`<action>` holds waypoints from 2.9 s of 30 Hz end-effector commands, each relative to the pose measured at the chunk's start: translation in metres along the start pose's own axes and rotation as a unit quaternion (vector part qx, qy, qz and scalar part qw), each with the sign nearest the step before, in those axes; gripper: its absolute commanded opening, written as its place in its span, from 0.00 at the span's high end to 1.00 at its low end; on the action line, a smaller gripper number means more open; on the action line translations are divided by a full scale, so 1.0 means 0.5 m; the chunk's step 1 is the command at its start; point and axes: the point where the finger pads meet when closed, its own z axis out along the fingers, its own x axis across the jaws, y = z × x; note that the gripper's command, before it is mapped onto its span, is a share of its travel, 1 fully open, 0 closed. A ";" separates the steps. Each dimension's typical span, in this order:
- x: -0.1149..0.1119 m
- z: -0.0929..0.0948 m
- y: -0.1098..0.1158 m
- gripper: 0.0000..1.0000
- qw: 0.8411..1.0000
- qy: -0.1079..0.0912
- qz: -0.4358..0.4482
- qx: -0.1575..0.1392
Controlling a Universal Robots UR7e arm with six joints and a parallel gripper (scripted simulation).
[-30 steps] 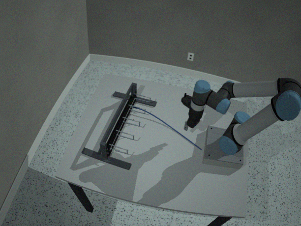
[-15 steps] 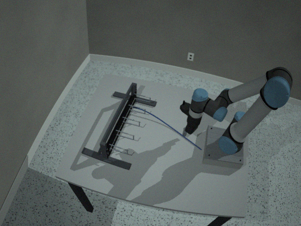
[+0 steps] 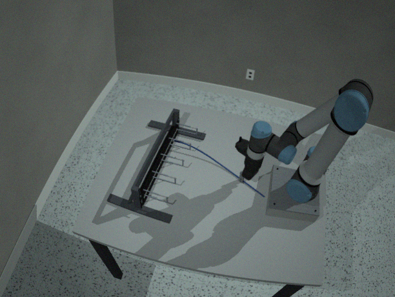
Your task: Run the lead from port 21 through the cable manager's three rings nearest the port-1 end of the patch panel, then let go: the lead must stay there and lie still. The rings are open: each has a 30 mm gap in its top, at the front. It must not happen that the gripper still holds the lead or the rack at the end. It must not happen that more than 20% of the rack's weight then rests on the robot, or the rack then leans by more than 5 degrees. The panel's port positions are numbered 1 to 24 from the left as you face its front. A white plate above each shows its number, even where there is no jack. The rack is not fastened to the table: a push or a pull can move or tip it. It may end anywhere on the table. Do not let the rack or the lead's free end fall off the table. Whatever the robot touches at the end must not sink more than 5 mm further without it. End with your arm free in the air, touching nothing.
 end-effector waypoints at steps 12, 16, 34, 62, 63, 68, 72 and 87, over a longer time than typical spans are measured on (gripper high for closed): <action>0.000 0.005 -0.001 0.33 1.000 0.000 0.000 0.001; 0.000 0.005 -0.001 0.33 1.000 0.000 0.000 0.001; 0.000 0.005 -0.001 0.33 1.000 0.000 0.000 0.001; 0.000 0.009 -0.001 0.33 1.000 0.000 0.000 0.001; 0.000 0.009 -0.001 0.33 1.000 0.000 0.000 0.001; 0.000 0.011 -0.001 0.33 1.000 0.000 0.000 0.001; 0.000 0.014 -0.001 0.33 1.000 0.000 0.000 0.001; 0.000 0.022 -0.001 0.33 1.000 0.000 0.000 0.001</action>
